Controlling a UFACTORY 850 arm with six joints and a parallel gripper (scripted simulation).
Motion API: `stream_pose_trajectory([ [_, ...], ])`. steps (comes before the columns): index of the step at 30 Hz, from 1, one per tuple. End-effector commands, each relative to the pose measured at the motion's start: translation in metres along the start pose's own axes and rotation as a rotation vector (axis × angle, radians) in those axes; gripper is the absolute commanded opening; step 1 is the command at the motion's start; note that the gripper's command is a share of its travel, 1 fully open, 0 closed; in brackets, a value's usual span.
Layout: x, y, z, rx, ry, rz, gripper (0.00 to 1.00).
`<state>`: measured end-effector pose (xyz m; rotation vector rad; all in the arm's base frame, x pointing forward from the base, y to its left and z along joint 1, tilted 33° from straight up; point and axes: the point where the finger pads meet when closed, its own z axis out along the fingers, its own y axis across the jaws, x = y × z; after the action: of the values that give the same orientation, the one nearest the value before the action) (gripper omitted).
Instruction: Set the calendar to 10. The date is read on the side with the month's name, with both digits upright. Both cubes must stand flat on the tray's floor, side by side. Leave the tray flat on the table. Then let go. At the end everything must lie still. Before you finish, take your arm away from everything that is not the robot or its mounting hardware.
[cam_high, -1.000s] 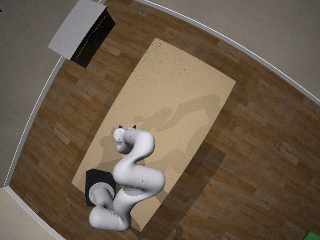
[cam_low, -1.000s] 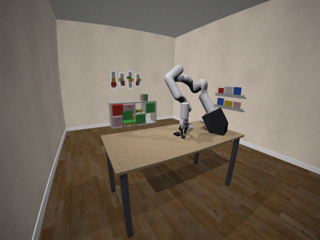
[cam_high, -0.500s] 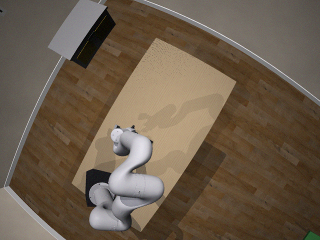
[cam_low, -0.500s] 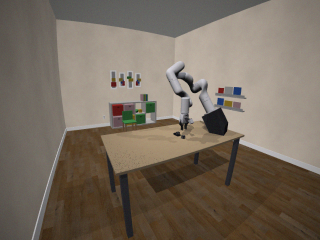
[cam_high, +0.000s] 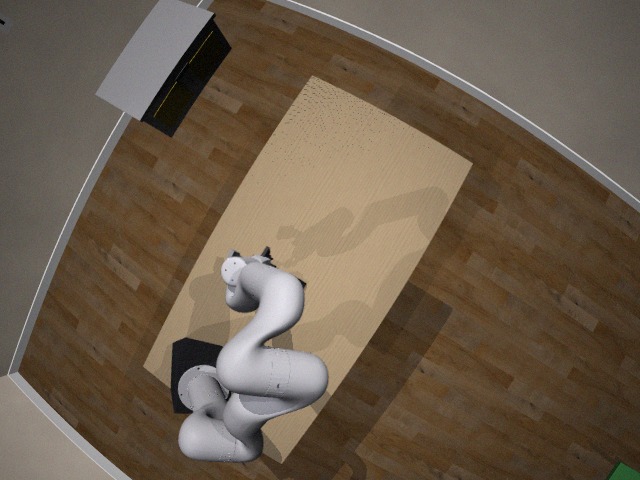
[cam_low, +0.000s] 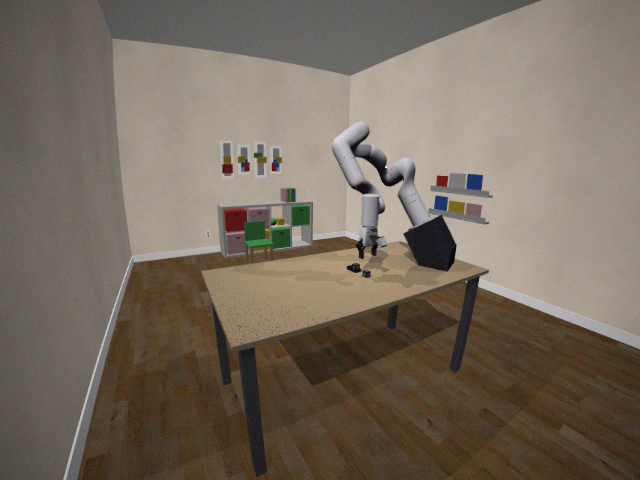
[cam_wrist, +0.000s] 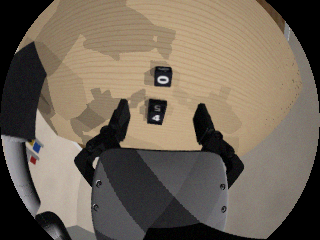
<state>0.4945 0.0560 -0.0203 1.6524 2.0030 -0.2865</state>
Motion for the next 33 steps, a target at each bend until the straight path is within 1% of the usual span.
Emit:
stream_pose_trajectory([
  [1, 0.0001, 0.0007, -0.0005, -0.001, 0.0, 0.0, 1.0],
  [10, 0.0001, 0.0007, -0.0005, -0.001, 0.0, 0.003, 1.0],
  [13, 0.0001, 0.0007, -0.0003, -0.001, 0.0, 0.034, 1.0],
  [15, 0.0001, 0.0007, 0.0, -0.001, 0.0, 0.085, 1.0],
  [21, 0.0001, 0.0009, 0.0013, -0.001, 0.001, 0.312, 1.0],
  [24, 0.0001, 0.0009, 0.0015, -0.001, 0.001, 0.33, 1.0],
  [26, 0.0, 0.001, 0.0022, -0.001, 0.001, 0.453, 1.0],
  [30, 0.0, 0.0011, 0.0027, -0.001, 0.001, 0.545, 1.0],
  [33, 0.0, 0.0012, 0.0034, -0.001, 0.001, 0.663, 1.0],
])
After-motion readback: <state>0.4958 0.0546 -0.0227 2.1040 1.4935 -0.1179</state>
